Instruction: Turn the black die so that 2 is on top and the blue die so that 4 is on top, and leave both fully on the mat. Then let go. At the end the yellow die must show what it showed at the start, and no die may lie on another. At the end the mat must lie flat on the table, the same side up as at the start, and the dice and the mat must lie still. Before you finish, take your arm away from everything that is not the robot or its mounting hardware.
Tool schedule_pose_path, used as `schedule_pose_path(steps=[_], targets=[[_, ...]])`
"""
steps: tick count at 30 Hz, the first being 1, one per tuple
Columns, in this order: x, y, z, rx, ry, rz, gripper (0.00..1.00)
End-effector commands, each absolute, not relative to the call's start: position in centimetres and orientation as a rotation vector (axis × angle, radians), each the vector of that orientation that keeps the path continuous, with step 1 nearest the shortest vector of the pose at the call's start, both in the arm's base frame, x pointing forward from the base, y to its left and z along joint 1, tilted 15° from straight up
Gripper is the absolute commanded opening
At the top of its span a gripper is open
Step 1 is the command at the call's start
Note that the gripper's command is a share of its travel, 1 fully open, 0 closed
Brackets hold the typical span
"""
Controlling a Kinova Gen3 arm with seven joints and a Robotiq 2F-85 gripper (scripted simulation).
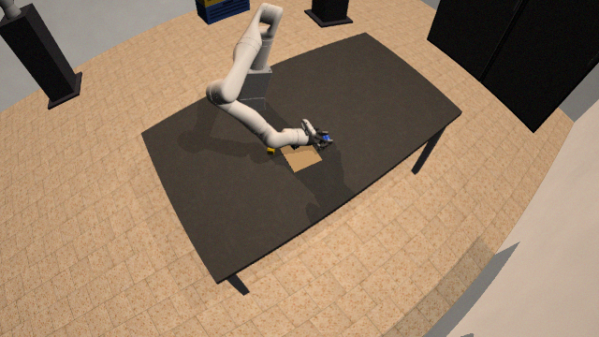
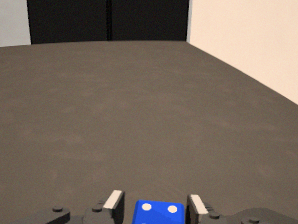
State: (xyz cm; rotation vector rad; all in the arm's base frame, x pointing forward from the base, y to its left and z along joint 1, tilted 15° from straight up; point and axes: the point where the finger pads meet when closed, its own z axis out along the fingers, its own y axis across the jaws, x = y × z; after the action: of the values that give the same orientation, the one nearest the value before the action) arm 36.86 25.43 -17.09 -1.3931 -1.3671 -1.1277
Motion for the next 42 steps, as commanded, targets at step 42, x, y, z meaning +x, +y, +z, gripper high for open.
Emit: schedule_pose_path(steps=[42], targets=[[36.7, 19.8, -13.2, -1.393, -1.368, -1.129, 0.46]])
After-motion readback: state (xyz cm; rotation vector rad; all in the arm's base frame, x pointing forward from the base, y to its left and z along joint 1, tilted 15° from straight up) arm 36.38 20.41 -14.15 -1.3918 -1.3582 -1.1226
